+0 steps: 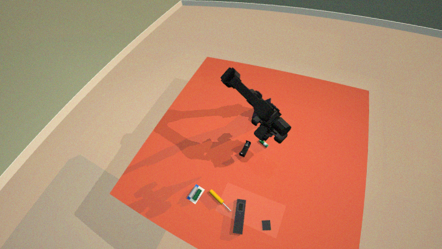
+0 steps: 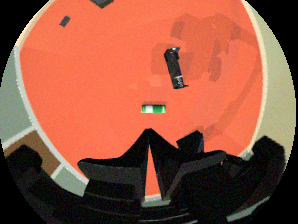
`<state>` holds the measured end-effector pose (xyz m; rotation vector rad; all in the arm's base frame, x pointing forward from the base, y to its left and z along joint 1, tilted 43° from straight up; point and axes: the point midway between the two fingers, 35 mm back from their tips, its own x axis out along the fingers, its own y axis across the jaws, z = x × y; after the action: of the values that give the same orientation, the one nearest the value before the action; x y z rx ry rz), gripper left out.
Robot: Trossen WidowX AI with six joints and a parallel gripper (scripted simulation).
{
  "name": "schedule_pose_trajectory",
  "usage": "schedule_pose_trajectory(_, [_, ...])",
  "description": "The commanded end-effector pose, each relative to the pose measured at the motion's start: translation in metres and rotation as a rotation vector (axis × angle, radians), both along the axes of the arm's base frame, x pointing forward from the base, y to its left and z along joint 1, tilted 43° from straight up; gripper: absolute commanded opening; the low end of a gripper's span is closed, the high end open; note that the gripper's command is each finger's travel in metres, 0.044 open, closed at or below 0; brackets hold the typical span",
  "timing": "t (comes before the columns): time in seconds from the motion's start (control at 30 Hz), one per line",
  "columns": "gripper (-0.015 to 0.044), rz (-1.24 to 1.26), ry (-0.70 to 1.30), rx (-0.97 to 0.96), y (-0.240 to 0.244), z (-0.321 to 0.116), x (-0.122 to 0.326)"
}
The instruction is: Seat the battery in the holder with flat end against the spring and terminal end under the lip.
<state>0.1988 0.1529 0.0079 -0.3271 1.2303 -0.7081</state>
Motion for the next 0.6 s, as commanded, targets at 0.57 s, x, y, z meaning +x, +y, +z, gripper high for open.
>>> schedule_pose_trajectory(0.57, [0.023, -1.183, -1.036, 0.246, -0.057, -0.037, 0.003])
